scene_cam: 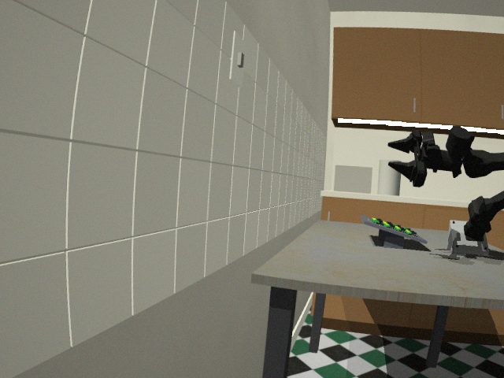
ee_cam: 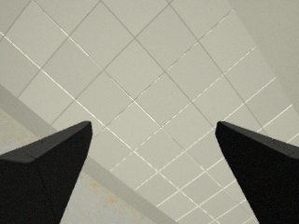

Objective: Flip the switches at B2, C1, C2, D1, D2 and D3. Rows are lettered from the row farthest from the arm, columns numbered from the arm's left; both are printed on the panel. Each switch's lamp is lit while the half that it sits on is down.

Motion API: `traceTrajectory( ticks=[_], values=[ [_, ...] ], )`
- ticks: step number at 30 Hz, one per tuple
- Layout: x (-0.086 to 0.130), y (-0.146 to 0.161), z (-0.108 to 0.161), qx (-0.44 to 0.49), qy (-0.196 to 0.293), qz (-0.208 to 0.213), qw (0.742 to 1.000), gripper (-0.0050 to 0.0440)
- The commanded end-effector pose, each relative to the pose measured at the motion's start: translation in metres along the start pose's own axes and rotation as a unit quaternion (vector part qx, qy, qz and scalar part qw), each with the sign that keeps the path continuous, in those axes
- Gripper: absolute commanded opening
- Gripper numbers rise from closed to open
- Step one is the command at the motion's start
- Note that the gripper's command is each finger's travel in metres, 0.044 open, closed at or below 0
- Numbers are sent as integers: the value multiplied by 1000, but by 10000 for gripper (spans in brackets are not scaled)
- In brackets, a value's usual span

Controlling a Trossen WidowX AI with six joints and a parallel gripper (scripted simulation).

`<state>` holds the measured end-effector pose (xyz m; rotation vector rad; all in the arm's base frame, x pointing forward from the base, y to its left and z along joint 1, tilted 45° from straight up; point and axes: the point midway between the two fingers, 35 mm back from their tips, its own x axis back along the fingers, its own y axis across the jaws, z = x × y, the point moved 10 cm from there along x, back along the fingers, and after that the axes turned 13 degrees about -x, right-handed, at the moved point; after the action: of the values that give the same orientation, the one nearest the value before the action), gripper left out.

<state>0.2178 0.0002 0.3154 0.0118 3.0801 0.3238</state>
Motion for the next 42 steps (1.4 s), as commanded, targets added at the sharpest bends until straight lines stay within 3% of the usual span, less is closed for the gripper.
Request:
traceTrajectory(
  ticks=[1, 17, 19, 21, 24, 32, 34, 36, 42],
  values=[
    [1, 1, -4, 0, -6, -1, 1000, 400],
    [1, 1, -4, 0, -6, -1, 1000, 400],
    [-5, -2, -2, 9, 12, 1, 1000, 352],
    [-16, -11, 7, 26, 66, 7, 997, 304],
    [-38, -34, 30, 52, 185, 10, 981, 232],
    [-56, -82, 74, 28, 390, -8, 920, 40],
    [-56, -82, 74, 28, 390, -8, 920, 40],
    [-55, -97, 88, 0, 453, -19, 891, 0],
    [-53, -131, 113, -84, 547, -56, 831, 0]
  ],
)
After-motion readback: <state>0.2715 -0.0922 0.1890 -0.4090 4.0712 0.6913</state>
